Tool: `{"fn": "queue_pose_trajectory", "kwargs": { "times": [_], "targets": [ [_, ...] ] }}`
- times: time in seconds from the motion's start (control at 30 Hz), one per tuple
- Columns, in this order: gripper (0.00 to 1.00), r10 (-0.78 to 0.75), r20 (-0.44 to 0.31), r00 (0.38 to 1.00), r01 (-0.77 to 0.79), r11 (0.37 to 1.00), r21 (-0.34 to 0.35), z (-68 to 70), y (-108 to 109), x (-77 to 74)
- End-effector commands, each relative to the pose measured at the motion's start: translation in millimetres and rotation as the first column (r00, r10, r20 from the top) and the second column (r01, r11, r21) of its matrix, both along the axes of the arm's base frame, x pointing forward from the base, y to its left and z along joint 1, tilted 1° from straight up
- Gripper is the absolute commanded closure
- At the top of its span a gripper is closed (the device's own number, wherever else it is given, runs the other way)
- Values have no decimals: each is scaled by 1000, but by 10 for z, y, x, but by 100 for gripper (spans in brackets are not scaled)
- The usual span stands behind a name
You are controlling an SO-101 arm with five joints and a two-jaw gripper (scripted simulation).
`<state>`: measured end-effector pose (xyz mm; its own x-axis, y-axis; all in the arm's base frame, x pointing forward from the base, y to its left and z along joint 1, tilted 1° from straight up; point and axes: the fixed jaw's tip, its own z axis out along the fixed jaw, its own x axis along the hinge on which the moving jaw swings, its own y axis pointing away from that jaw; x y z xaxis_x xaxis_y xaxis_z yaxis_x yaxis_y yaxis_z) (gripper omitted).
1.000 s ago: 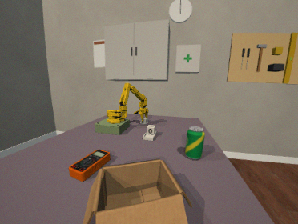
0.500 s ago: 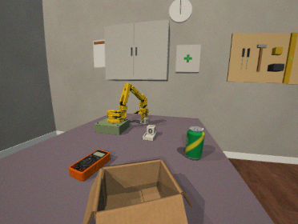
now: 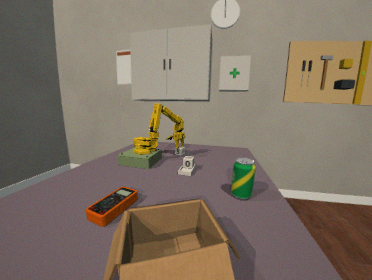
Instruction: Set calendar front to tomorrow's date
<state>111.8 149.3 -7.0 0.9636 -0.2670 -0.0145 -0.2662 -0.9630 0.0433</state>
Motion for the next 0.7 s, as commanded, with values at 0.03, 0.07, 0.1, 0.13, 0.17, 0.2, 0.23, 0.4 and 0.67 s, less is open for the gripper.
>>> {"fn": "queue_pose_trajectory", "kwargs": {
  "times": [0.03, 0.07, 0.1, 0.13, 0.17, 0.2, 0.23, 0.4, 0.67],
  "targets": [
    [64, 4, 14, 1000, -4, 1000, 21, 191, 44, 15],
    [64, 4, 14, 1000, -4, 1000, 21, 225, 43, 14],
    [64, 4, 14, 1000, -4, 1000, 21, 256, 41, 13],
    [64, 4, 14, 1000, -4, 1000, 21, 285, 39, 11],
    [64, 4, 14, 1000, -4, 1000, 21, 310, 37, 10],
    [64, 4, 14, 1000, -4, 1000, 21, 331, 35, 8],
    [64, 4, 14, 1000, -4, 1000, 21, 349, 33, 7],
    [64, 4, 14, 1000, -4, 1000, 21, 384, 29, 4],
    [64, 4, 14, 1000, -4, 1000, 21, 385, 29, 4]
  ]
}}
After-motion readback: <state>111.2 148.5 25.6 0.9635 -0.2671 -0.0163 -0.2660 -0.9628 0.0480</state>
